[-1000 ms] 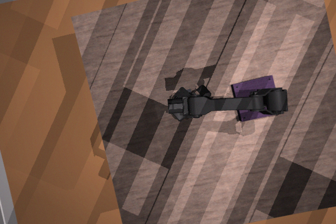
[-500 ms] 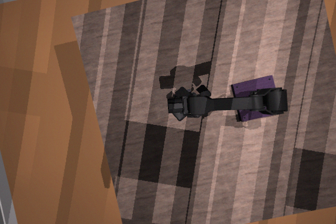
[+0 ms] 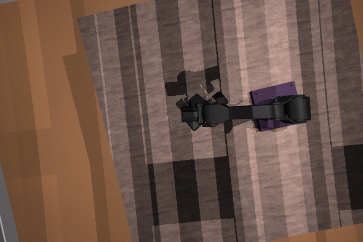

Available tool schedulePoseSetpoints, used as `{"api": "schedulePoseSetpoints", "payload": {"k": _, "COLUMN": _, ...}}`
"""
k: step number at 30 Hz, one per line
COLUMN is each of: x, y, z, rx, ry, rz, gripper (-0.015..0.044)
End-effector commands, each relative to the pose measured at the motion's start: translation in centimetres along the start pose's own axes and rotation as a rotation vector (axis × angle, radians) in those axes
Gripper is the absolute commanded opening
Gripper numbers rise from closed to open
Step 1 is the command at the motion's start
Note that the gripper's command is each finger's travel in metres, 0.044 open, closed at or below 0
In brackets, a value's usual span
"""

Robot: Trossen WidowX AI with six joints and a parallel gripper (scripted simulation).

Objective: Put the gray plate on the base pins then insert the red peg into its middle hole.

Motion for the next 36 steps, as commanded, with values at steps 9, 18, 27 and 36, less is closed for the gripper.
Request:
{"api": "schedulePoseSetpoints", "payload": {"k": 9, "x": 0.0, "y": 0.0, "z": -0.2, "rx": 0.000, "ry": 0.001, "rz": -0.003, "gripper": 0.0150}}
{"api": "schedulePoseSetpoints", "payload": {"k": 18, "x": -0.2, "y": 0.0, "z": -0.6, "rx": 0.001, "ry": 0.004, "rz": -0.007, "gripper": 0.0150}}
{"api": "schedulePoseSetpoints", "payload": {"k": 27, "x": -0.4, "y": -0.1, "z": -1.0, "rx": 0.001, "ry": 0.004, "rz": -0.007, "gripper": 0.0150}}
{"api": "schedulePoseSetpoints", "payload": {"k": 36, "x": -0.6, "y": -0.1, "z": -1.3, "rx": 0.001, "ry": 0.004, "rz": -0.007, "gripper": 0.0150}}
Point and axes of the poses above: the point midway between the two fingers, 35 mm back from their tips, its own z axis out along the fingers, its own x axis across the jaws, y = z × x, the point moved 9 cm from there along -z, back along the fingers, and after that the axes turned 10 degrees about -z, right-handed, at the moved point
